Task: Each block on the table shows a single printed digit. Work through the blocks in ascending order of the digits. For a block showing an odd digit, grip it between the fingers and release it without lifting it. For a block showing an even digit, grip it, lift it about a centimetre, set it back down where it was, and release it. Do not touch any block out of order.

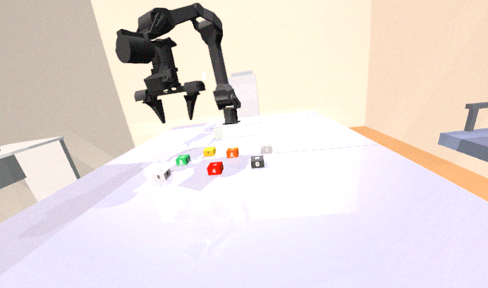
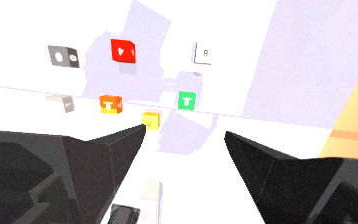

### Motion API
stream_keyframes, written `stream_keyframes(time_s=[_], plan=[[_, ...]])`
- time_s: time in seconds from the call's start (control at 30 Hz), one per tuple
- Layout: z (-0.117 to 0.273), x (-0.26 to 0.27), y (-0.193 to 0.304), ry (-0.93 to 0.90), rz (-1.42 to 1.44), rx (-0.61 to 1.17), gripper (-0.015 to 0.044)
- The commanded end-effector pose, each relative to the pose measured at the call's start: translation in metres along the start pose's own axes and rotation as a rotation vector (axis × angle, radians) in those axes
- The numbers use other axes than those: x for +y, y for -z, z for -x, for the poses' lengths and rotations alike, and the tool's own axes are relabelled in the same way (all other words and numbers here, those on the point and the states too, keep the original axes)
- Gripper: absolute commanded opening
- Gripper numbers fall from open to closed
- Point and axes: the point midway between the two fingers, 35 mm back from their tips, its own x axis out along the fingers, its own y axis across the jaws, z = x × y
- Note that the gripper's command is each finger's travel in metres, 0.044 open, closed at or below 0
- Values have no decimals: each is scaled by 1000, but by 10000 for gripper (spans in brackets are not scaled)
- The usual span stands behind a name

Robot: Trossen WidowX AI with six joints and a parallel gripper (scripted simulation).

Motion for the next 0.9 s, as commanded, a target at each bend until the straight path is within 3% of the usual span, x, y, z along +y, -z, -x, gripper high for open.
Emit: stream_keyframes(time_s=[0.0, 0.13, 0.87], plan=[[2, 27, 16, 0, 2, 3, 400], [0, 53, 36, -2, 2, 4, 400], [1, 68, 27, -4, 2, 3, 400]])
